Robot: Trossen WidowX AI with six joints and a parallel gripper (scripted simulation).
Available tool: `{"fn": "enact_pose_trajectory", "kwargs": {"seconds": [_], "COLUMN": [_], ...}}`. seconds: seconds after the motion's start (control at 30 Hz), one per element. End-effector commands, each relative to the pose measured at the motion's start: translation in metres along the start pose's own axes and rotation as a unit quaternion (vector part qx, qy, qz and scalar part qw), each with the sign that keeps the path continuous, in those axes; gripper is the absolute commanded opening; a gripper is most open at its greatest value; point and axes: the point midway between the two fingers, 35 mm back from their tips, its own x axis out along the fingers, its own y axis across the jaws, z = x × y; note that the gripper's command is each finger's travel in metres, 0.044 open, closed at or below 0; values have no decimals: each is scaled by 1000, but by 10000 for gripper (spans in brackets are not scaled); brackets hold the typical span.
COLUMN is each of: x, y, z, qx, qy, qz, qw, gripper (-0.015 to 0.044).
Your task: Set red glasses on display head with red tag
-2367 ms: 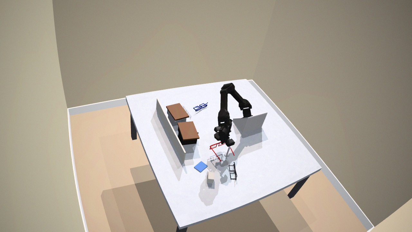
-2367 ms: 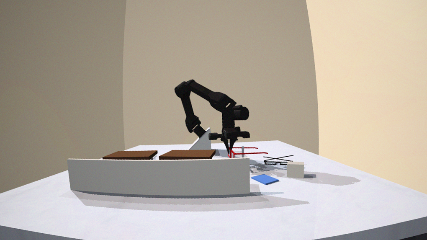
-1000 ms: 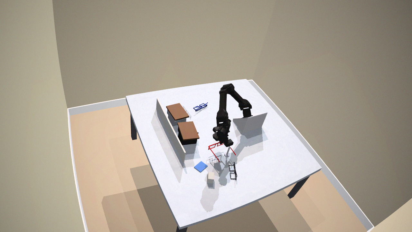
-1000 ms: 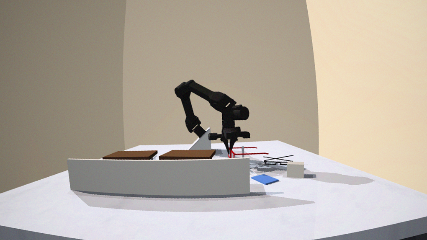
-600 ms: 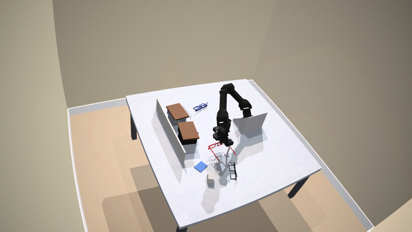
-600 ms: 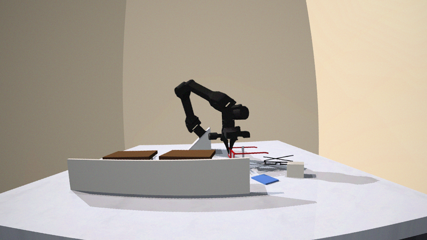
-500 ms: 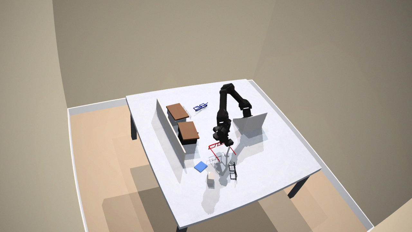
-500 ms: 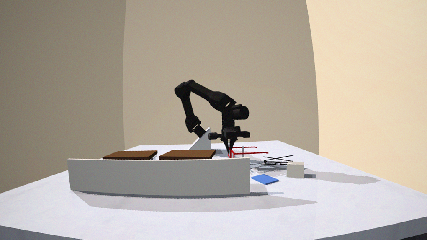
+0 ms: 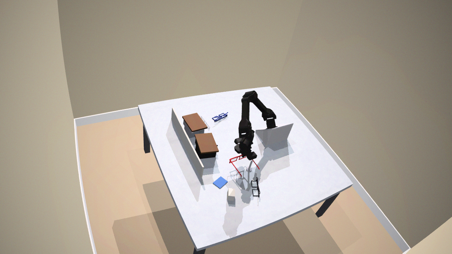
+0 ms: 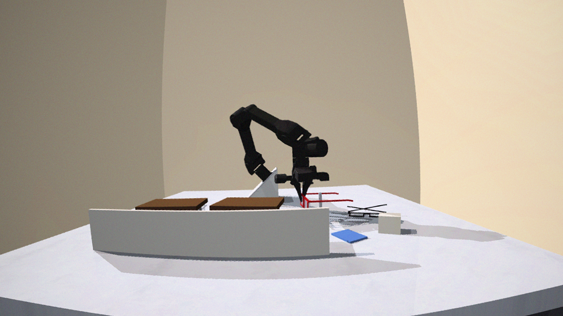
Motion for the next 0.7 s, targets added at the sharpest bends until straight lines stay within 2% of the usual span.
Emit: {"fn": "enact_pose_trajectory", "kwargs": {"seconds": [0.0, 0.23, 0.67], "x": [-11, -57, -62], "y": [1, 1, -25], "z": [-2, -6, -18], "qx": [0, 0, -1], "qy": [0, 1, 1], "qz": [1, 2, 1], "qw": [1000, 1000, 1000], "gripper": [0, 0, 0]}}
